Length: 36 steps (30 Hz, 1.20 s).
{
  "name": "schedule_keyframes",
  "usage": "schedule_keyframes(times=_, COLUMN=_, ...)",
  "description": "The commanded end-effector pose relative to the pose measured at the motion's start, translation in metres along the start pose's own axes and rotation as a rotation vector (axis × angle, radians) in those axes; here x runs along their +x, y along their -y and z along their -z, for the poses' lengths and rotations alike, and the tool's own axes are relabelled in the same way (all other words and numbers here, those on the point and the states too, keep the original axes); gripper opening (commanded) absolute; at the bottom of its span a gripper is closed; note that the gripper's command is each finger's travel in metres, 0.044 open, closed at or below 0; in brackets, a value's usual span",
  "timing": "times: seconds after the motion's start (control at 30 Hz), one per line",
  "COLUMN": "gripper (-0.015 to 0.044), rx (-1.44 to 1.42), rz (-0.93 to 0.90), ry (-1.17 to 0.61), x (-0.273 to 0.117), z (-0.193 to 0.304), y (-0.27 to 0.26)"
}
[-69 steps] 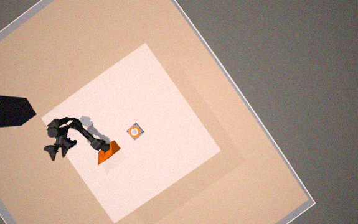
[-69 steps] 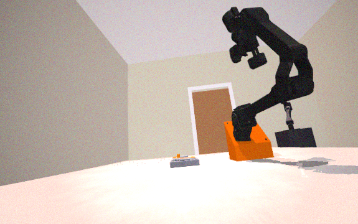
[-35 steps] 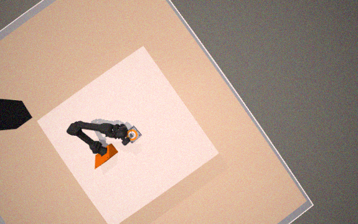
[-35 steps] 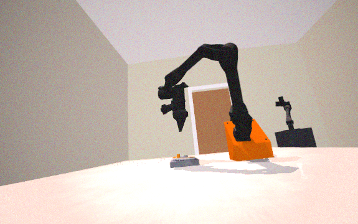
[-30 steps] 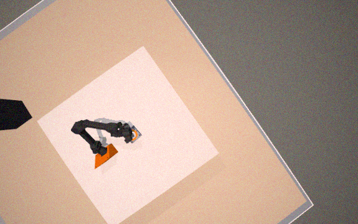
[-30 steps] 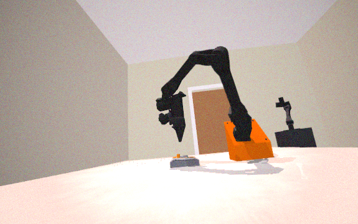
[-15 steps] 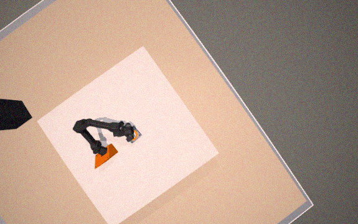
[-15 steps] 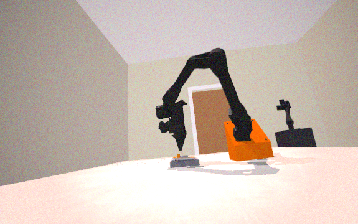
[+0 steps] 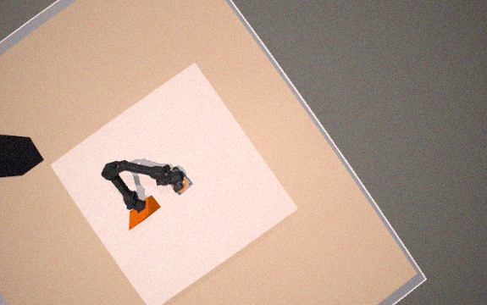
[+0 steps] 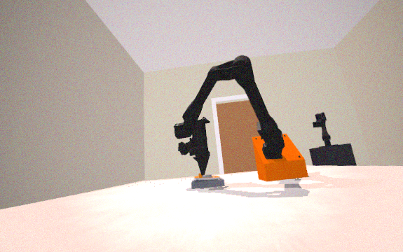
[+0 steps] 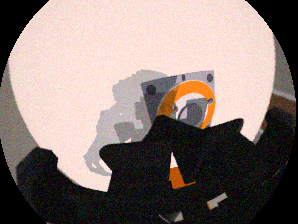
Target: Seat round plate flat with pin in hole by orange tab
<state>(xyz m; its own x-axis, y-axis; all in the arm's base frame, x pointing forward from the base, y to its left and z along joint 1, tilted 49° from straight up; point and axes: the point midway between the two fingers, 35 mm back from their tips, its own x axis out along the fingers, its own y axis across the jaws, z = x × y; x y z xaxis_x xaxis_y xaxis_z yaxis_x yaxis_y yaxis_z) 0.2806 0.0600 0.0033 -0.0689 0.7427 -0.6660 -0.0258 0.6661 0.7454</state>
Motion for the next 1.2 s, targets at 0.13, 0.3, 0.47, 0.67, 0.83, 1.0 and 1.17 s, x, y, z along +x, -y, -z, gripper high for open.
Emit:
schedule_keyframes(times=0.13, gripper=0.0, rx=0.0, rz=-0.003, ry=0.002, x=0.001, z=-0.012, y=0.002)
schedule_keyframes(times=0.3, gripper=0.0, rx=0.0, rz=-0.003, ry=0.002, x=0.002, z=-0.017, y=0.005)
schedule_keyframes(times=0.47, gripper=0.0, rx=0.0, rz=-0.003, ry=0.002, x=0.002, z=-0.023, y=0.01)
schedule_keyframes(times=0.67, gripper=0.0, rx=0.0, rz=-0.003, ry=0.002, x=0.0, z=-0.028, y=0.015)
schedule_keyframes(times=0.83, gripper=0.0, rx=-0.001, rz=-0.003, ry=0.002, x=0.0, z=-0.032, y=0.02)
schedule_keyframes(times=1.0, gripper=0.0, rx=-0.001, rz=-0.003, ry=0.002, x=0.0, z=-0.034, y=0.024)
schedule_keyframes(times=1.17, gripper=0.0, rx=-0.001, rz=-0.002, ry=0.003, x=-0.001, z=-0.036, y=0.026)
